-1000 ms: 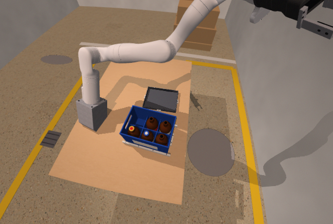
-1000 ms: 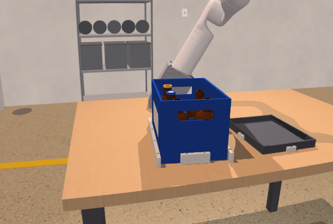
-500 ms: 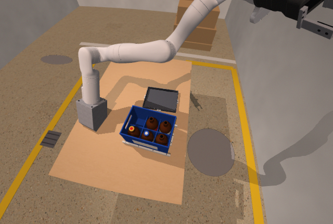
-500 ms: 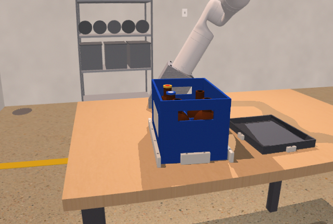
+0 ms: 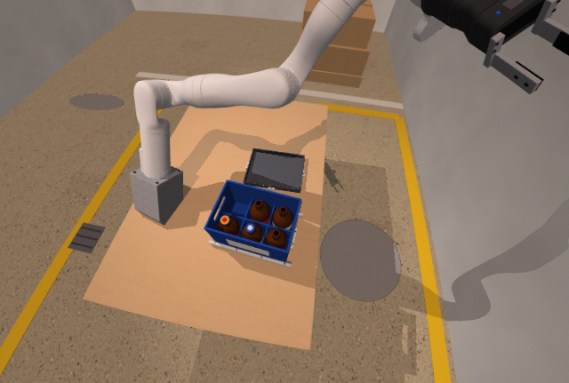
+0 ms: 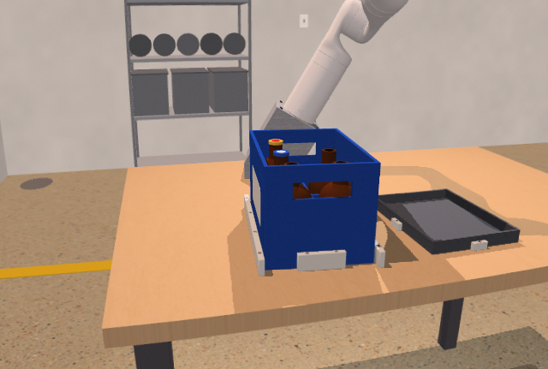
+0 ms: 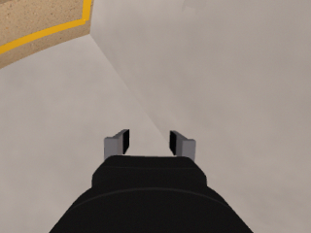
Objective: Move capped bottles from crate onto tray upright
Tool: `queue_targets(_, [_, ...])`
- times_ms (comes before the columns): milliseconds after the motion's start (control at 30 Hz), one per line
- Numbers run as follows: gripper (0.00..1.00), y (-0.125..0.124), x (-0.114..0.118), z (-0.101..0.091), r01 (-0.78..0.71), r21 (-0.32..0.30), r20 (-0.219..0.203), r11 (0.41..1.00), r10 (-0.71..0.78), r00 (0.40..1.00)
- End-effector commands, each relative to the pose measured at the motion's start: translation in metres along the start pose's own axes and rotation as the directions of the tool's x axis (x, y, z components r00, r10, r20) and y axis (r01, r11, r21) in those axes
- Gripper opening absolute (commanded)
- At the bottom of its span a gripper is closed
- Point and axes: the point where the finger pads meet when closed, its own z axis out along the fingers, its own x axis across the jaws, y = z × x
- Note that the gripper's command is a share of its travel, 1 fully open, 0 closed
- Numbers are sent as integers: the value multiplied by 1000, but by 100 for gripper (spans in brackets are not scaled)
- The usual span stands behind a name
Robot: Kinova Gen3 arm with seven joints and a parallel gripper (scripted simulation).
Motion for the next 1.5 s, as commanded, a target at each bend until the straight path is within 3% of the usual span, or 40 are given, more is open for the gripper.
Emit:
queue_targets(0, [100, 8, -7, 2, -9, 16, 16, 1000, 9, 1000])
queue_targets(667, [100, 5, -58, 14, -13, 181, 135, 983, -12, 991])
queue_targets(1167, [100, 1, -106, 24, -34, 331, 240, 943, -49, 969])
queue_targets(1467, [100, -7, -127, 23, -47, 400, 282, 915, -74, 956])
